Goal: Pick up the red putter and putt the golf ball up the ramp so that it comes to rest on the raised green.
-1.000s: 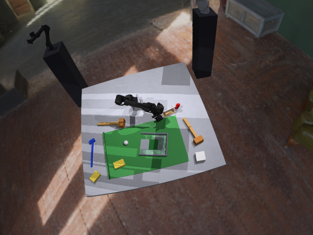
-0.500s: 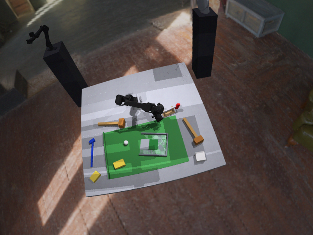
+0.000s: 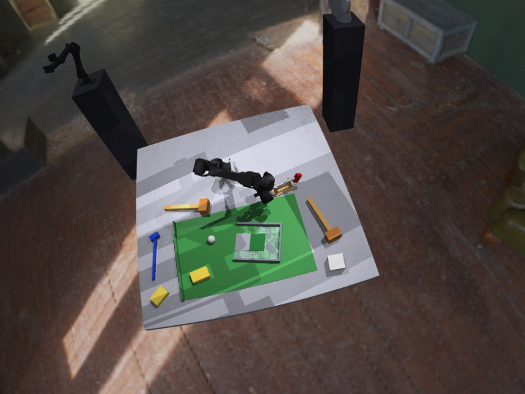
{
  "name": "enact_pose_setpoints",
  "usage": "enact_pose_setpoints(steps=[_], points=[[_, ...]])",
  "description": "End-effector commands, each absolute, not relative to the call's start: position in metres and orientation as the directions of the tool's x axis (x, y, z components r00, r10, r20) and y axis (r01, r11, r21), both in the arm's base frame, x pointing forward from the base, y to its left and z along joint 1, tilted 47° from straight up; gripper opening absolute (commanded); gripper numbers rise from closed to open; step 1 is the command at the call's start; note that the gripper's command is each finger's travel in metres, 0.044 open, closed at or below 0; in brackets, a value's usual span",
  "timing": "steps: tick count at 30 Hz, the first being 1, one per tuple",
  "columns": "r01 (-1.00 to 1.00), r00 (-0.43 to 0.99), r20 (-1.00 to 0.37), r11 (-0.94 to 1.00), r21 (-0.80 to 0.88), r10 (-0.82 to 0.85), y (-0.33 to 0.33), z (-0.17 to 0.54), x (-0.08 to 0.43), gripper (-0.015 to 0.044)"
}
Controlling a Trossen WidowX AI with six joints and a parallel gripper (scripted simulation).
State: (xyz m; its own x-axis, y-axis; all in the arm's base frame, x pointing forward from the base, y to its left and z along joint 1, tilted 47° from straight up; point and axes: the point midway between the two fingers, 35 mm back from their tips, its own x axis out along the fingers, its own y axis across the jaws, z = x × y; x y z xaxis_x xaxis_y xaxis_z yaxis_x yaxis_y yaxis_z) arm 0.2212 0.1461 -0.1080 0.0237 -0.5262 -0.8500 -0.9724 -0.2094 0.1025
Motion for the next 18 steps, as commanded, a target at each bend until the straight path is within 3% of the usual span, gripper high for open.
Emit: enact_pose_setpoints(steps=[1, 11, 18], points=[[-0.972, 0.033, -0.862, -0.217, 0.090, -0.505, 0.168, -0.094, 0.222, 0.0000], [-0.972, 0.031, -0.862, -0.217, 0.093, -0.505, 0.211, -0.049, 0.213, 0.0000], [-0.974, 0.034, -0.853, -0.208, 0.088, -0.520, 0.207, -0.048, 0.214, 0.0000]])
